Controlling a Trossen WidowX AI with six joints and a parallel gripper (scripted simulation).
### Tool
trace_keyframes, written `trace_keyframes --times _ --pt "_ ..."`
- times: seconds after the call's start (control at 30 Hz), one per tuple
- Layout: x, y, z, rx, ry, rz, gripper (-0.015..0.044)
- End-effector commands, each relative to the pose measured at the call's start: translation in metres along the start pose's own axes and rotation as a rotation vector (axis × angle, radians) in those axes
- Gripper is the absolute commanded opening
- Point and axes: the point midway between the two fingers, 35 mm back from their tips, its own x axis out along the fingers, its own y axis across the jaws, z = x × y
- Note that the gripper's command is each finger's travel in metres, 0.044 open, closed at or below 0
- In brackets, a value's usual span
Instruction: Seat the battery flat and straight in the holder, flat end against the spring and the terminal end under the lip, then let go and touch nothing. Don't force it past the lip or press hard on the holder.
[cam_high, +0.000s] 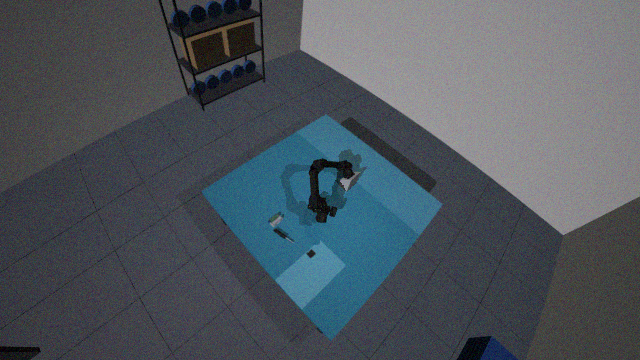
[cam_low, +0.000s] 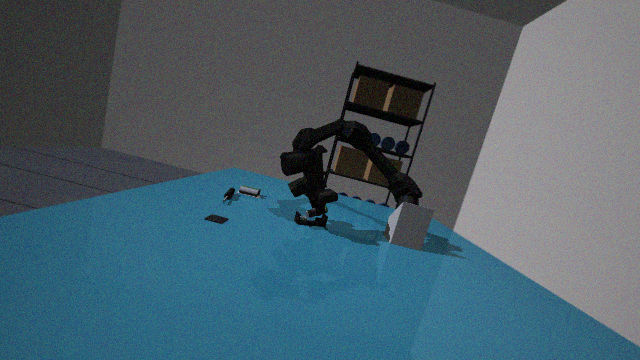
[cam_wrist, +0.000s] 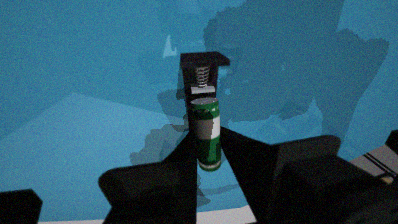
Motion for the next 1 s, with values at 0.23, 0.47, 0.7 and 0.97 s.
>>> trace_keyframes --times 0.23,0.47,0.7,0.97 --pt "0.0031 0.0008 0.0032 -0.016 0.061 -0.003 0.0084" --pt "0.0051 0.0009 0.0051 -0.029 0.098 -0.008 0.0084" --pt "0.0071 0.0010 0.0067 -0.042 0.134 -0.013 0.0084" --pt "0.0071 0.0010 0.0065 -0.043 0.137 -0.013 0.0084"
